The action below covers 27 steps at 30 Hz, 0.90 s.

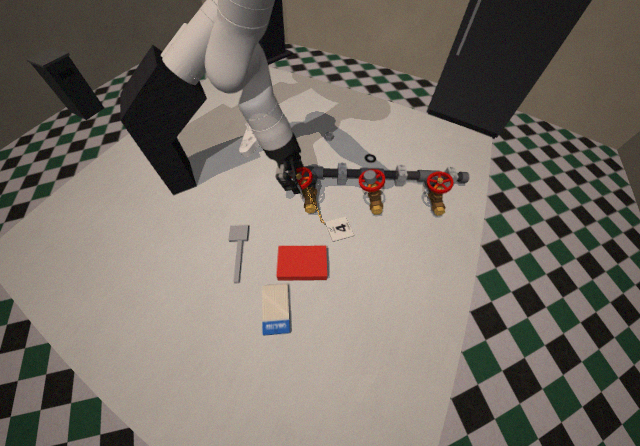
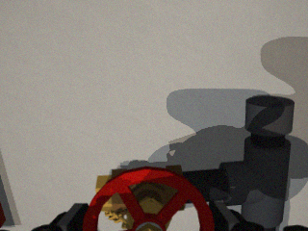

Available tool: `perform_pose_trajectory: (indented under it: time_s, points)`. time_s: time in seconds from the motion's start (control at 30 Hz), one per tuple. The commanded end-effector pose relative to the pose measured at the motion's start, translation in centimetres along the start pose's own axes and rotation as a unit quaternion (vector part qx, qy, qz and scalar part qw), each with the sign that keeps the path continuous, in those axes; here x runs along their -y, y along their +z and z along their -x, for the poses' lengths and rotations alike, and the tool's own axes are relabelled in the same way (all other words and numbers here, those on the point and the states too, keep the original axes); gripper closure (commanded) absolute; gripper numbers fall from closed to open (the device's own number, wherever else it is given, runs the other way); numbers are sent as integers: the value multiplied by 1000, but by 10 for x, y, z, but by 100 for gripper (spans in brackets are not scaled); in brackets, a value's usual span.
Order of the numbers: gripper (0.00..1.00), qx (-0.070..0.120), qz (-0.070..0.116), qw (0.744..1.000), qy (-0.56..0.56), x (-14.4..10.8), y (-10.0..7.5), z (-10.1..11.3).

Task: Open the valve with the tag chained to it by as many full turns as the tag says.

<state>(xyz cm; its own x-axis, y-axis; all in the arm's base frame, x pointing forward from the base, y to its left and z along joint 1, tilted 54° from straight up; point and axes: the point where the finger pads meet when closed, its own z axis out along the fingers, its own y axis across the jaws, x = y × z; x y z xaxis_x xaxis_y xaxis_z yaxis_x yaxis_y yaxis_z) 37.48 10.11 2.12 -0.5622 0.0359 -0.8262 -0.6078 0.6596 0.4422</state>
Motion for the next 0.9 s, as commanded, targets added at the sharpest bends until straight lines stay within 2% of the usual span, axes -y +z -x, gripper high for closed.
perform_pose_trajectory:
  time_s: [0.0,0.27,0.53,0.87]
  points:
    - [25,6,-5,997,-74,-2,1,4]
    - [25,5,-6,986,-166,-2,1,4]
    - [25,5,-6,958,-288,-2,1,4]
    - [25,4,-7,928,-371,-2,1,4]
